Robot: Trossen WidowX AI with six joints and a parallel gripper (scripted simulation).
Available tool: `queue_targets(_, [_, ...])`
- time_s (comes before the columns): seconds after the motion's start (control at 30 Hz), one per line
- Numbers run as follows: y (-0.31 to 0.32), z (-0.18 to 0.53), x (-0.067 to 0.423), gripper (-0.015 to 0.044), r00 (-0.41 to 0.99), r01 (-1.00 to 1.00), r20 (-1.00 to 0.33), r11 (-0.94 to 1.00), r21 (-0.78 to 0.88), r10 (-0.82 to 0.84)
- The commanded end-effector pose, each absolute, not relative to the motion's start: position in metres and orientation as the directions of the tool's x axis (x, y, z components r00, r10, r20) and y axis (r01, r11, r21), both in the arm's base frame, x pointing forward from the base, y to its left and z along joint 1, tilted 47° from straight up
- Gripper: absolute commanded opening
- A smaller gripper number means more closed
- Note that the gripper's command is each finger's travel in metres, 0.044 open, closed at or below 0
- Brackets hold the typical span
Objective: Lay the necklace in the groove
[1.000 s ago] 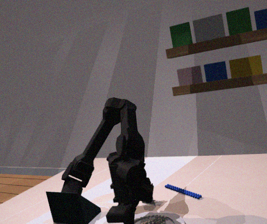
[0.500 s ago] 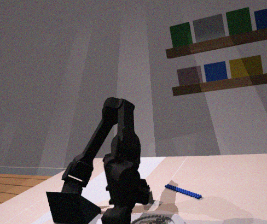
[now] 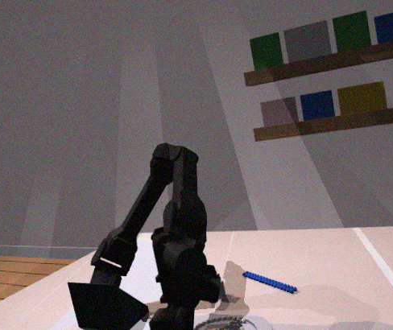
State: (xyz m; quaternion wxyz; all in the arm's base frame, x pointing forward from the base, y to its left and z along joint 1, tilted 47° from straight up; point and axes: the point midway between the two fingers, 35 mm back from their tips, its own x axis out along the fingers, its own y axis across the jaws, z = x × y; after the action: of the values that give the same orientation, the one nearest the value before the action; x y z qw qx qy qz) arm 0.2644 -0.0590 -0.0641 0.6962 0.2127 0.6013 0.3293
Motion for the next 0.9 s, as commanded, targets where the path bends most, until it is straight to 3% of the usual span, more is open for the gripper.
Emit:
queue_targets(0.0, [-0.0586,-0.0639,0.2647,0.0263,0.059,-0.204,-0.697,0.692,0.692,0.714])
queue_targets(0.23, [-0.0592,-0.0627,0.2639,0.0440,0.056,-0.199,-0.695,0.690,0.696,0.717])
queue_targets(0.87, [-0.0605,-0.0613,0.2638,0.0440,0.054,-0.202,-0.696,0.691,0.694,0.716])
